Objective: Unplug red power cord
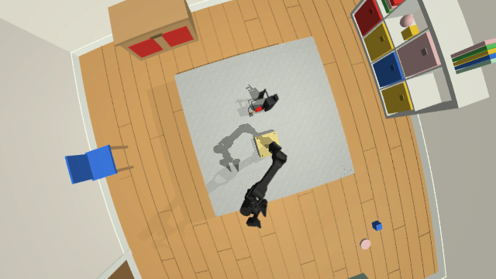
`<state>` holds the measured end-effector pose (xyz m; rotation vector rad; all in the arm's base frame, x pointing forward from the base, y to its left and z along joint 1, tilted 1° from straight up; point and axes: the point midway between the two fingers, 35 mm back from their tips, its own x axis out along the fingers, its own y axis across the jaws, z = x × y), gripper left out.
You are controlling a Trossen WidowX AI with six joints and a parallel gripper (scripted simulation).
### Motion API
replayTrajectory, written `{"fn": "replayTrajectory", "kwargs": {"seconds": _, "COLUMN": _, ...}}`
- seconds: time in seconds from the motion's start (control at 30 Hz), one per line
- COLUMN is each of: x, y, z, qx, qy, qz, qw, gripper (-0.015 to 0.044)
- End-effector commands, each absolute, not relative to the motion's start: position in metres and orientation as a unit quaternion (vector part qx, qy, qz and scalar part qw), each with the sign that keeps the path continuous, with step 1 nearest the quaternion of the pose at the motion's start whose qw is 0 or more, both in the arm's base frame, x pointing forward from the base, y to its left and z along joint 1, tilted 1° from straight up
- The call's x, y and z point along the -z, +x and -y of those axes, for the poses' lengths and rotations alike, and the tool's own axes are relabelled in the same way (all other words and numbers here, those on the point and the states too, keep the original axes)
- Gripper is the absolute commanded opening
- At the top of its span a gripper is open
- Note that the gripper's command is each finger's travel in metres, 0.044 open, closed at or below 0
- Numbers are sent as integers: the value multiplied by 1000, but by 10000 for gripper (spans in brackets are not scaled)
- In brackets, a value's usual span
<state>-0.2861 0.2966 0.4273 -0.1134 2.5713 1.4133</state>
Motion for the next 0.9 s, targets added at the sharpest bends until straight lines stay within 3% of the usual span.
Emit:
{"fn": "replayTrajectory", "kwargs": {"seconds": 0.0, "x": -426, "y": -284, "z": -299, "qx": -481, "qy": -36, "qz": -869, "qw": 105, "gripper": 374}}
{"fn": "replayTrajectory", "kwargs": {"seconds": 0.27, "x": -380, "y": -194, "z": -379, "qx": -574, "qy": 41, "qz": -778, "qw": 251, "gripper": 164}}
{"fn": "replayTrajectory", "kwargs": {"seconds": 0.57, "x": -322, "y": -52, "z": -428, "qx": -623, "qy": 46, "qz": -644, "qw": 442, "gripper": 160}}
{"fn": "replayTrajectory", "kwargs": {"seconds": 0.87, "x": -266, "y": 94, "z": -414, "qx": -605, "qy": -37, "qz": -529, "qw": 595, "gripper": 160}}
